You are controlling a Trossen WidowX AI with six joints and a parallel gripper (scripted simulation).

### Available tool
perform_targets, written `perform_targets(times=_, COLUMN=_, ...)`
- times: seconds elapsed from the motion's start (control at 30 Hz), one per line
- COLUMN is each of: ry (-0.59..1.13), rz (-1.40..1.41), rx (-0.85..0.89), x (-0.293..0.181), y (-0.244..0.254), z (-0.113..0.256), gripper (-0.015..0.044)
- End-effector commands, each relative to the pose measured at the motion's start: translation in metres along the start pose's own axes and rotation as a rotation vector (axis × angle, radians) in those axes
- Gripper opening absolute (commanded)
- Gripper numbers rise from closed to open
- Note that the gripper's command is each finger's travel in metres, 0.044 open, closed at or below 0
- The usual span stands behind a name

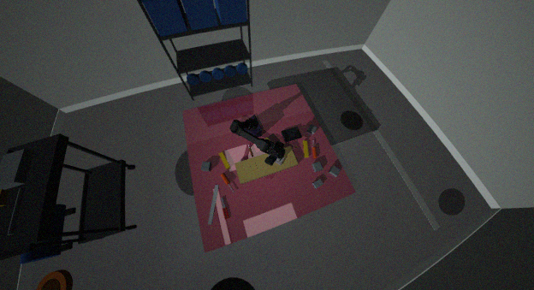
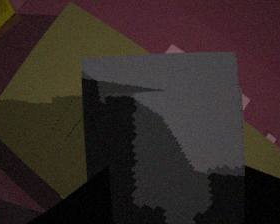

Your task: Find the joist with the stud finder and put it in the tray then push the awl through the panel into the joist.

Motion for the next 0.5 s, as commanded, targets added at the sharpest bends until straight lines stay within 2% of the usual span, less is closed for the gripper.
perform_targets(times=0.0, ry=-0.018, rz=0.107, rx=0.038, x=0.022, y=0.037, z=-0.005, gripper=0.0)
perform_targets(times=0.47, ry=-0.009, rz=0.436, rx=0.142, x=0.055, y=0.166, z=-0.028, gripper=0.0)
Point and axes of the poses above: the point midway between the two fingers, 35 mm back from their tips, its own z axis back along the fingers, its own y axis across the jaws, x = y × z, the point moved 4 cm from there along z, back along the fingers, and after that the axes turned 8 degrees about z, right-handed, at the moved point
